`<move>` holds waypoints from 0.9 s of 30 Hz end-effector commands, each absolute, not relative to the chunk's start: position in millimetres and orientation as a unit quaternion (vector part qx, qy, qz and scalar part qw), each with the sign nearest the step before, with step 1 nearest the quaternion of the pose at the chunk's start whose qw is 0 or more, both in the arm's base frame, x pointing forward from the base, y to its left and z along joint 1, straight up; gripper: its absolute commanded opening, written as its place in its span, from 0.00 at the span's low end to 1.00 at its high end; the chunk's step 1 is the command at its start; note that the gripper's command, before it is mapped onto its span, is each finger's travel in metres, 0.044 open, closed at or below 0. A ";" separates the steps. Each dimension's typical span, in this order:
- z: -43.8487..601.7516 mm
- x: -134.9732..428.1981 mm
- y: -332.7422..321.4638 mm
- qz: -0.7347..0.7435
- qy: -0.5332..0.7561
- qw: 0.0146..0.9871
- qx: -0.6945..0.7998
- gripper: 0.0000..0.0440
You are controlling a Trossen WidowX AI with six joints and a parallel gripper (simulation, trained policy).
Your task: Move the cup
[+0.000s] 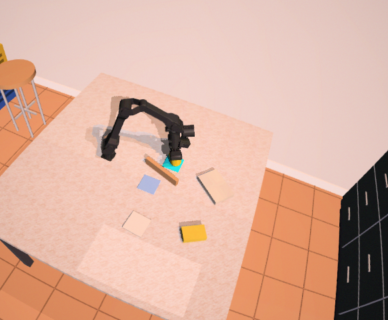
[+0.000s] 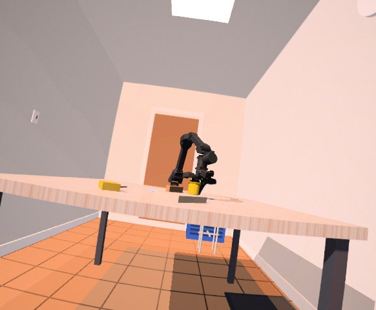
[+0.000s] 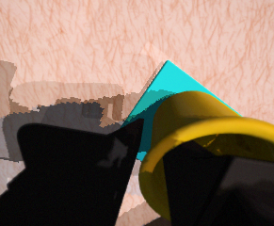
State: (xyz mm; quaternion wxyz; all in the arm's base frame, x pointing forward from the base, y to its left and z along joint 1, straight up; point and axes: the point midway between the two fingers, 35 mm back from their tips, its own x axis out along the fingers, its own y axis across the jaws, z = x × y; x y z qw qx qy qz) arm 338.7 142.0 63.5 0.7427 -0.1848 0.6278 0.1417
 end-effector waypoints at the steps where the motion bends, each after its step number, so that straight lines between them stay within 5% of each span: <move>1: 65.7 342.1 140.9 0.139 0.620 0.752 -0.174 0.31; 27: 129.7 330.9 140.2 0.164 0.570 0.797 -0.117 0.49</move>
